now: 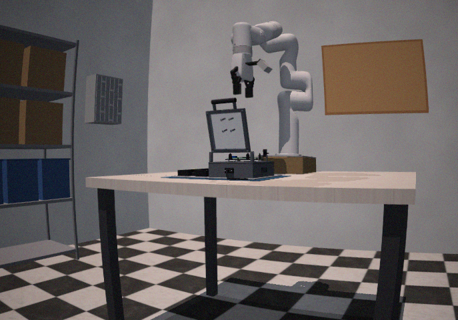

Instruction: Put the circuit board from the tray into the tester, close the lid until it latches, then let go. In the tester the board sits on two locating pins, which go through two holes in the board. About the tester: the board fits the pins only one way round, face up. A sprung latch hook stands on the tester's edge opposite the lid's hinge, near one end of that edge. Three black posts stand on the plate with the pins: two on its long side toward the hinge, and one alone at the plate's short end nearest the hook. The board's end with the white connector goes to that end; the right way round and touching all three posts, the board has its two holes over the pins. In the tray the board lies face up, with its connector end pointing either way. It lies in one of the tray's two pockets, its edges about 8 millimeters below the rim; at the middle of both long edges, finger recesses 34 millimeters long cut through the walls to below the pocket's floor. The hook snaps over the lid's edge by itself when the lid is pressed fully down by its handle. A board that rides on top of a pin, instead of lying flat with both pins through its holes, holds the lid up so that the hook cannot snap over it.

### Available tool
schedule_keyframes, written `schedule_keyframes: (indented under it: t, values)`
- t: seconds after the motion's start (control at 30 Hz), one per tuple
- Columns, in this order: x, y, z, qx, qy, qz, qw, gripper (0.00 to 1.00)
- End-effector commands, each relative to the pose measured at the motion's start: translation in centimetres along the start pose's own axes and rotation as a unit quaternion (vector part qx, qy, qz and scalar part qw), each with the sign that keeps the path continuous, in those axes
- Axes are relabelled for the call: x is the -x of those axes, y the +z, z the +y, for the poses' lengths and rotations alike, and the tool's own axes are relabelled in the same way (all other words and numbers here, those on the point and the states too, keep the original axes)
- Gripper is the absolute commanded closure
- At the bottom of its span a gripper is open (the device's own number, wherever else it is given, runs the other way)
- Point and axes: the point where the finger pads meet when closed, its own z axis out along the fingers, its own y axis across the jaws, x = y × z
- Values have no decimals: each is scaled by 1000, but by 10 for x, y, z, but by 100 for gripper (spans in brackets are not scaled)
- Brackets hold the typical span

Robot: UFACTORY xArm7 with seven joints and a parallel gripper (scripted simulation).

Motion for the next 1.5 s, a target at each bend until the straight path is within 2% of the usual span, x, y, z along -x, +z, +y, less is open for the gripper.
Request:
schedule_keyframes:
  t: [0.0,0.03,0.7,1.47]
  values:
    - [0,-3,1,2,0,0,1000,0]
    - [0,-3,1,2,0,0,1000,49]
    - [0,-3,8,2,0,0,1000,49]
    - [-3,-4,116,2,0,0,1000,49]
